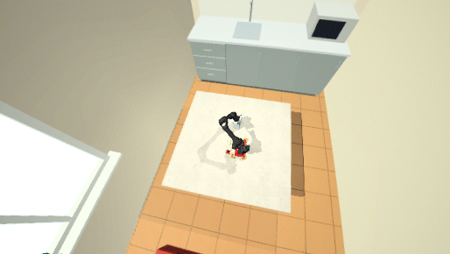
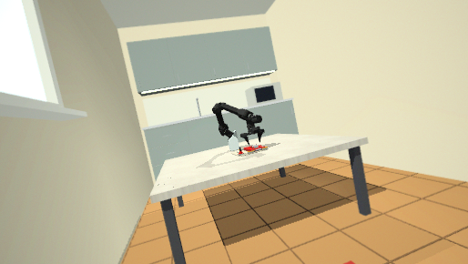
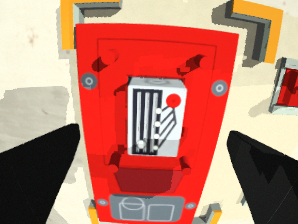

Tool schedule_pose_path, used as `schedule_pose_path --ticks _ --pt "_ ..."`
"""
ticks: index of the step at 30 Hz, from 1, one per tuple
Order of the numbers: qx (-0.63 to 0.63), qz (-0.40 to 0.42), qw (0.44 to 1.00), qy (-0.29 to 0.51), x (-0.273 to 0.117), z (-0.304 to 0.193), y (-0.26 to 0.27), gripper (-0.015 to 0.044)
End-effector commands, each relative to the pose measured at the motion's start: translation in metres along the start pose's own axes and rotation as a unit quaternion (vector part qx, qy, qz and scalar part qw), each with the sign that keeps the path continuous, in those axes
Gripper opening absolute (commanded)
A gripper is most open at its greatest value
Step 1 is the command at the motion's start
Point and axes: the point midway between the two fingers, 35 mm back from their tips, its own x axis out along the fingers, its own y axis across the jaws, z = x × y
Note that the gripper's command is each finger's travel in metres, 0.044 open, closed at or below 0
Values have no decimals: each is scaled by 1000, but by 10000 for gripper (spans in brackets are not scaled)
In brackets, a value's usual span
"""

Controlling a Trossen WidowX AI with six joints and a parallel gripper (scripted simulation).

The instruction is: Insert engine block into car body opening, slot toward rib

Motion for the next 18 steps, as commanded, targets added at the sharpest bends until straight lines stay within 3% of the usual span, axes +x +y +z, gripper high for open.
schedule_pose_path --ticks 1,15,18 --pt "2 1 1000 3 -1 0 -1 387" --pt "2 1 1000 3 -1 0 -1 20" --pt "2 1 1000 3 -1 0 -1 0"
